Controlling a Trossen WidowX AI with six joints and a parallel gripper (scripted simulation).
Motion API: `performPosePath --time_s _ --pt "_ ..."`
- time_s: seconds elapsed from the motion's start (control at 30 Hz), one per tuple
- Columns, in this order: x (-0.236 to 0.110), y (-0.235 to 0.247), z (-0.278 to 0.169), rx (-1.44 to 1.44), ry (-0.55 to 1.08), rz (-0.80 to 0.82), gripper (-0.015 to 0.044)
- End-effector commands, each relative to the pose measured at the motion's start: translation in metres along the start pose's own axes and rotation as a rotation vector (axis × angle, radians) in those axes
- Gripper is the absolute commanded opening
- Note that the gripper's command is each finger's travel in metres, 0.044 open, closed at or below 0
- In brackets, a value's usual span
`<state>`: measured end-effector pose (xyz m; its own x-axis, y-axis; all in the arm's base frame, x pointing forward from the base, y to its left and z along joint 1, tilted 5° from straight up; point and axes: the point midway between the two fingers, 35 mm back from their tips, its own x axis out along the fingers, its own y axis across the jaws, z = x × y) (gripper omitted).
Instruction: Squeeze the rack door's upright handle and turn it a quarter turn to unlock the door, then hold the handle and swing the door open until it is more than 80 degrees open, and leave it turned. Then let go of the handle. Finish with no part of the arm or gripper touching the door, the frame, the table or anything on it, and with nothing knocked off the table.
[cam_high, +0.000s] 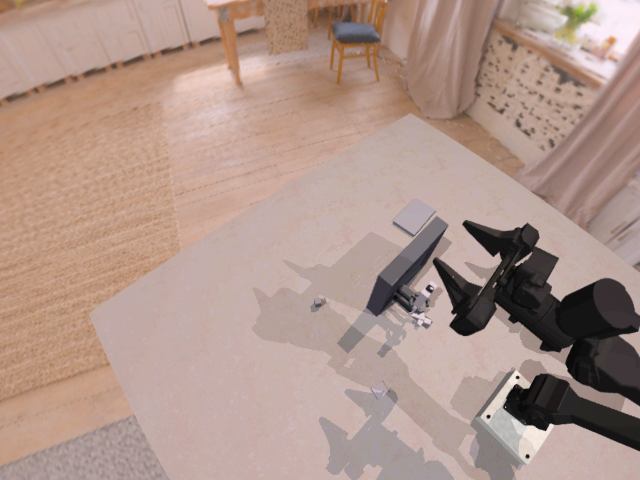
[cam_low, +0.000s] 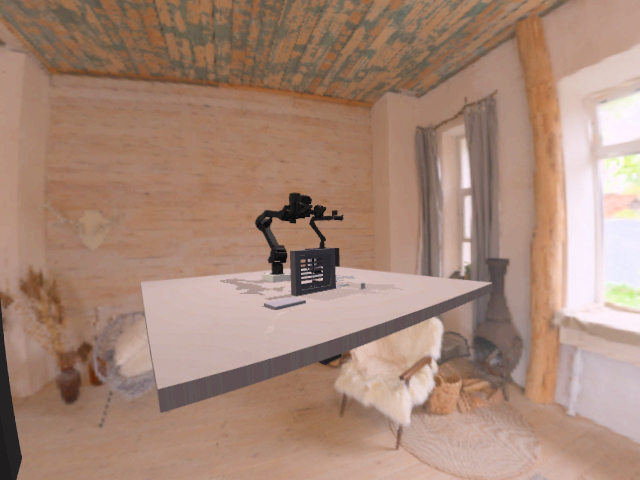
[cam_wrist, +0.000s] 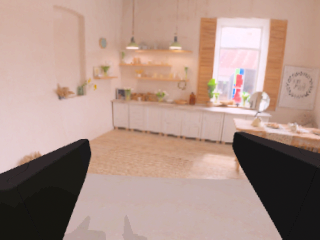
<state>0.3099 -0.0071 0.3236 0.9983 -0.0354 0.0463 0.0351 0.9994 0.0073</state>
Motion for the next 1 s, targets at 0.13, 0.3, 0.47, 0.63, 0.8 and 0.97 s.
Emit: performPosePath --time_s 0.13,0.3,0.47,0.63,0.8,0.97 --pt "0.011 -0.001 -0.01 -0.007 0.094 -0.003 0.0294" --pt "0.023 -0.004 -0.025 -0.014 0.228 -0.006 0.0294" --pt "0.033 -0.006 -0.041 -0.019 0.362 -0.008 0.0294" --pt "0.039 -0.009 -0.056 -0.022 0.496 -0.009 0.0294" --pt "0.043 -0.012 -0.072 -0.021 0.631 -0.01 0.0294" --pt "0.044 -0.014 -0.086 -0.019 0.765 -0.009 0.0294"
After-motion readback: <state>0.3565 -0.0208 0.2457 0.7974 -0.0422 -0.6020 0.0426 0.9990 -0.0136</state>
